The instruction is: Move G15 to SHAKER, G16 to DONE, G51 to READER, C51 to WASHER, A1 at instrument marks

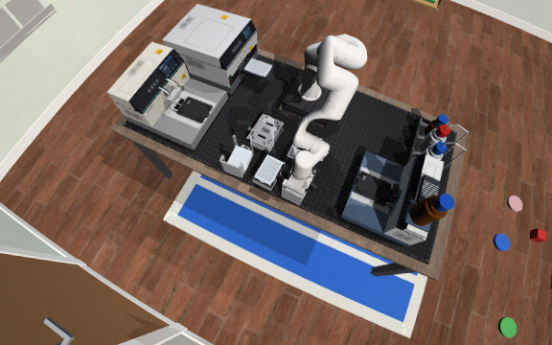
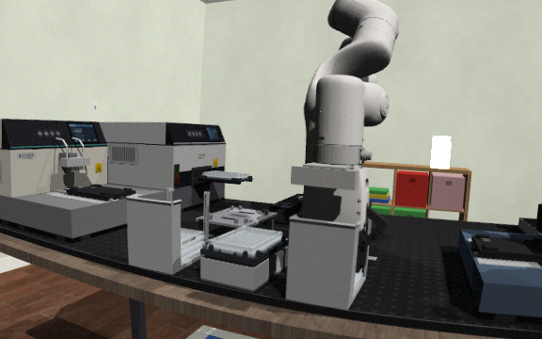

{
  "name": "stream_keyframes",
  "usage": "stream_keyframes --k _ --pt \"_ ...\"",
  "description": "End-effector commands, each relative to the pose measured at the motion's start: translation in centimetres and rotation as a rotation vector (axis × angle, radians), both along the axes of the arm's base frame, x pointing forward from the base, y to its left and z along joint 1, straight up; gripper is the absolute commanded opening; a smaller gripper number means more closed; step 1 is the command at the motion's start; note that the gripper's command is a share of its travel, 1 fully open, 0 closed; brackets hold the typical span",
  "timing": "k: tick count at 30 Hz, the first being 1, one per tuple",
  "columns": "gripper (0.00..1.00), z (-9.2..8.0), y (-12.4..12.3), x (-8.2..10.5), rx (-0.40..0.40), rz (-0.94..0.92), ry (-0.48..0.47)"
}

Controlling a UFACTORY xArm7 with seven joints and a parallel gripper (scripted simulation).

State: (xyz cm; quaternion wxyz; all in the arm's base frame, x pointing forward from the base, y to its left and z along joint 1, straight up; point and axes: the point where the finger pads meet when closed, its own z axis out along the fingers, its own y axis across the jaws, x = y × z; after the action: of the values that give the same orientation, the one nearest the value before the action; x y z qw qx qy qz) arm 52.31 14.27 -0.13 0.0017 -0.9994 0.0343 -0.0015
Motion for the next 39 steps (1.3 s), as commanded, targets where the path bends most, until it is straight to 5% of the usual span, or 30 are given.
stream_keyframes --k 1,39 --pt "0.0 0.3 0.0 0.2 0.002 0.0 -0.005" --pt "0.0 2.3 0.0 0.2 0.002 0.0 -0.005"
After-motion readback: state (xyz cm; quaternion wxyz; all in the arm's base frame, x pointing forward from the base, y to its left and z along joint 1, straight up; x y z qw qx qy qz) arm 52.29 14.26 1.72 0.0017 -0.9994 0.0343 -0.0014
